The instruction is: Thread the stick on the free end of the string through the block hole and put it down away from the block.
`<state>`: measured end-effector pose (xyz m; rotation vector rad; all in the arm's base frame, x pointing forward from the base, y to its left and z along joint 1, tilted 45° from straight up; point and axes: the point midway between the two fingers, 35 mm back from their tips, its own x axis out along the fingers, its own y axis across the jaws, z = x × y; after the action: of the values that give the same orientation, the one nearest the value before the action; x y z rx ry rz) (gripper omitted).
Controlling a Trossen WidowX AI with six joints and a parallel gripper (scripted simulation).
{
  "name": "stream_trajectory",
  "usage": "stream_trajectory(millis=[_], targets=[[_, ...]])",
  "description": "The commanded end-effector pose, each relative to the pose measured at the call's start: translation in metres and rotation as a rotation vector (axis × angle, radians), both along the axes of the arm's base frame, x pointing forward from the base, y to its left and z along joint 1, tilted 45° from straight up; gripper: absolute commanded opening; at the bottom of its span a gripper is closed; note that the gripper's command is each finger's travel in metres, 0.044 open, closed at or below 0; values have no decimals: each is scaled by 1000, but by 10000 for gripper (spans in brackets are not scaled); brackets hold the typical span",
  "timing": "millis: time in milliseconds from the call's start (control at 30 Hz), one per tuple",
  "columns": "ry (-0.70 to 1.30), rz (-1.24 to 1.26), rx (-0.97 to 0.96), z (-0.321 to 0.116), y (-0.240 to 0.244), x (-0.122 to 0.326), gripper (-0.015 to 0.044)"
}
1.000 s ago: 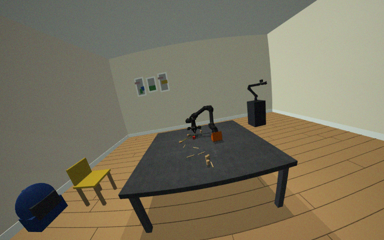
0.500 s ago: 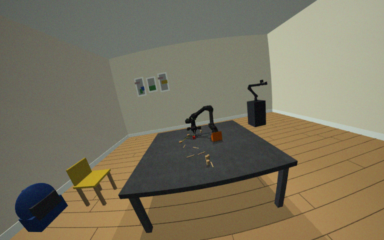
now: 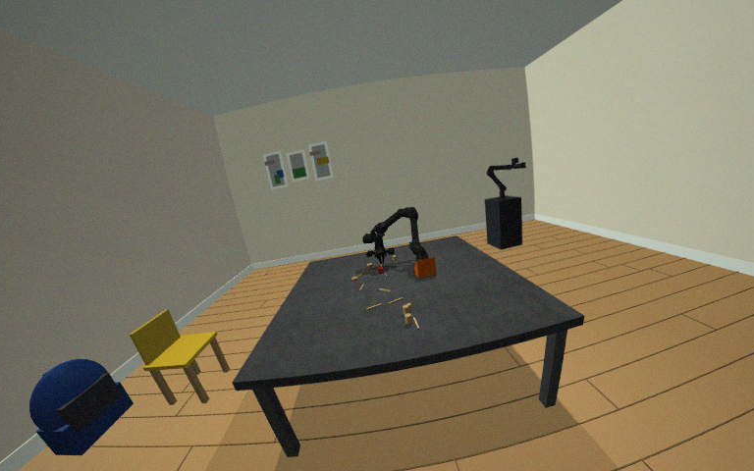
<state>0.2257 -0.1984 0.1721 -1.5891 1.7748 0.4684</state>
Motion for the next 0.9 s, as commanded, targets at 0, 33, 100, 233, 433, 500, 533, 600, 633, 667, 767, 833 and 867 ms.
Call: stream_trajectory(millis=[0,33,100,233,433,500,533,600,633,667,767,833,867], targets=[[5,-3,1,-7,4,0,0],[5,-3,1,-8,5,0,0],[6,-3,0,-9,7,1,0],[6,-3,-1,-13,10,1,0],[6,-3,-2,-15,11,1,0],[6,-3,-2,-15,11,0,0],[6,-3,-2,-15,11,0,0],[6,-3,-2,-15,11,0,0],[6,-3,-2,-15,11,0,0],[6,-3,-2,-15,11,0,0],[6,-3,-2,-17,13,1,0],[6,-3,-2,-19,15,2,0],[6,-3,-2,-20,16,2,0]])
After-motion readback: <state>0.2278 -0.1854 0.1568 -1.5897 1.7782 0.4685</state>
